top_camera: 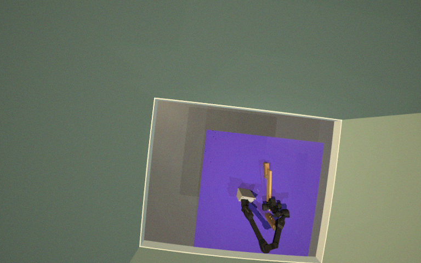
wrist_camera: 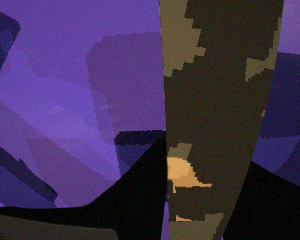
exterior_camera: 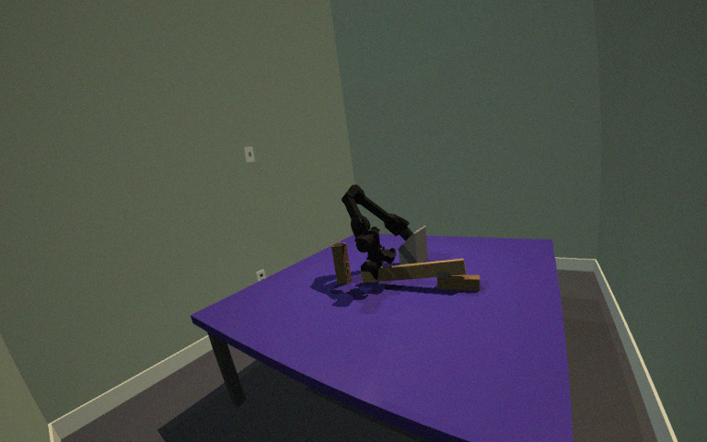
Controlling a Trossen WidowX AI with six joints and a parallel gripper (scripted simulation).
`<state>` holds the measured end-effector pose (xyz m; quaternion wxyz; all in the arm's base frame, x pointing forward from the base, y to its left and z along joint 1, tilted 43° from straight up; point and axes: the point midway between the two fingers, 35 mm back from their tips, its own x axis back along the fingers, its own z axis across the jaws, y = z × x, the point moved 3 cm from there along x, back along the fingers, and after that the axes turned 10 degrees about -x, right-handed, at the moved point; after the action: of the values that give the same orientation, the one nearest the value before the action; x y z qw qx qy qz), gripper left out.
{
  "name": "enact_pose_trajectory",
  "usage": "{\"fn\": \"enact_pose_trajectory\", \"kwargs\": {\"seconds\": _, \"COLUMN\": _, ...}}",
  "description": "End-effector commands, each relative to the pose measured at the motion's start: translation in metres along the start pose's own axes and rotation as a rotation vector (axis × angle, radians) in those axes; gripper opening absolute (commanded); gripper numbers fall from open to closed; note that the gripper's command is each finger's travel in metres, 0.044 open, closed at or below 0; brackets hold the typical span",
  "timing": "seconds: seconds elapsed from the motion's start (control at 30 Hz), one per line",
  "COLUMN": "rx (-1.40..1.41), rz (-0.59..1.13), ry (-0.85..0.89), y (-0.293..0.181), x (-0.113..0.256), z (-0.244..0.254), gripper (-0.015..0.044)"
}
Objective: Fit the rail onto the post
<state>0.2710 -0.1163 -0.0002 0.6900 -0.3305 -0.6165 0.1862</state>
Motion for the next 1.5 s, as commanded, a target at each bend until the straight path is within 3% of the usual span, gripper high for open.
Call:
{"fn": "enact_pose_trajectory", "kwargs": {"seconds": 0.0, "rx": 0.001, "rz": -0.003, "ry": -0.002, "y": 0.001, "x": 0.004, "z": 0.0, "gripper": 0.0}}
{"fn": "enact_pose_trajectory", "kwargs": {"seconds": 1.47, "rx": 0.001, "rz": -0.004, "ry": -0.002, "y": 0.001, "x": 0.026, "z": -0.001, "gripper": 0.0}}
